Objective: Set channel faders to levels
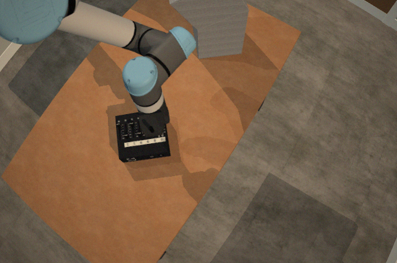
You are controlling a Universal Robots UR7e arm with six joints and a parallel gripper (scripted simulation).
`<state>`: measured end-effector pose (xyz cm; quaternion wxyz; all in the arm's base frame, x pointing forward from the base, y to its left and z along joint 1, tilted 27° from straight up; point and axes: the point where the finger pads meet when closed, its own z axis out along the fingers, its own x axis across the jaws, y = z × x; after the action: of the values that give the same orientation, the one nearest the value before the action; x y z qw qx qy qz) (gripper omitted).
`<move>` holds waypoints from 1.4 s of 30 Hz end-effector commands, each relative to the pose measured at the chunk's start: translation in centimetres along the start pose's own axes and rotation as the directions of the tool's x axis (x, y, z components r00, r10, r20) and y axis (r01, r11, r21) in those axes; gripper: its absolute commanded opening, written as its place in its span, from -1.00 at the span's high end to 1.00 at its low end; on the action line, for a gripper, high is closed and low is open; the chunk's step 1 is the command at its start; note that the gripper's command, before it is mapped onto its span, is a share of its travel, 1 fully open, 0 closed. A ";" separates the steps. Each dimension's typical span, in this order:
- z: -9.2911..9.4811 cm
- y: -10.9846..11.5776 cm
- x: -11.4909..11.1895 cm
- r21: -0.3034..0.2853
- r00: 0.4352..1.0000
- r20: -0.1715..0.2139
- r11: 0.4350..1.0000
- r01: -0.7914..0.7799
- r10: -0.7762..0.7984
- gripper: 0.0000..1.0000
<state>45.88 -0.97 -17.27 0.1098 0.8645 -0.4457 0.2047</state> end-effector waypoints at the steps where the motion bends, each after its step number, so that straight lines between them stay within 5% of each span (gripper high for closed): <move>1: 0.0 0.0 0.0 0.001 1.000 -0.001 1.000 0.000 0.000 1.00; 42: 0.6 0.0 0.0 0.001 1.000 -0.001 1.000 0.000 0.000 1.00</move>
<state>46.00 -1.14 -17.69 0.1098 0.8645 -0.4457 0.2047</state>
